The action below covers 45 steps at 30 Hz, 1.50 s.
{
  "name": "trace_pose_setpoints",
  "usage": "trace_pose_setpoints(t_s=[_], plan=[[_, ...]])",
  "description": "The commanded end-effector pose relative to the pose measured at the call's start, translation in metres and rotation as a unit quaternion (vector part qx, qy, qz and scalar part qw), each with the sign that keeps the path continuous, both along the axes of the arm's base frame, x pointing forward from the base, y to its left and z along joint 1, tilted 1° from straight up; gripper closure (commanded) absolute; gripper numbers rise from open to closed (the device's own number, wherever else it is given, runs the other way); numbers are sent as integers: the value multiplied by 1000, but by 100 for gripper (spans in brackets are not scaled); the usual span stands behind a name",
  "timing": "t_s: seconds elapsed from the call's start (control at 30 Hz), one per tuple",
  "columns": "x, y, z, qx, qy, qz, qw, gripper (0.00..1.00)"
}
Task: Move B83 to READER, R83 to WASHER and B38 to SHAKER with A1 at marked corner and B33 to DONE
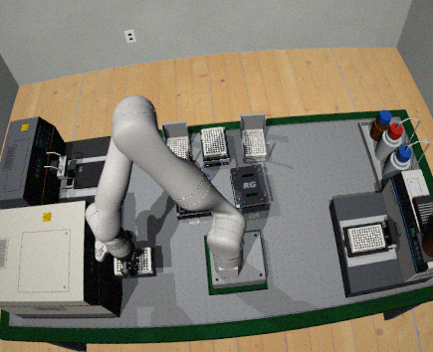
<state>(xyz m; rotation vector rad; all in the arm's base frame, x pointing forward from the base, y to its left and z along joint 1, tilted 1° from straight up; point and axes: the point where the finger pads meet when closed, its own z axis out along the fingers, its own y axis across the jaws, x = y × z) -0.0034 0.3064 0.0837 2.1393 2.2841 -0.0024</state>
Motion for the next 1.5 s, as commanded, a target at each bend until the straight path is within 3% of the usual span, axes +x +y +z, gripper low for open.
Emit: trace_pose_setpoints(t_s=[0.0, 0.27, 1.47], plan=[[0, 0, 2, 1, 0, 0, 1000, 6], [0, 0, 2, 1, 0, 0, 1000, 6], [0, 1, 45, 1, 0, 0, 1000, 6]])
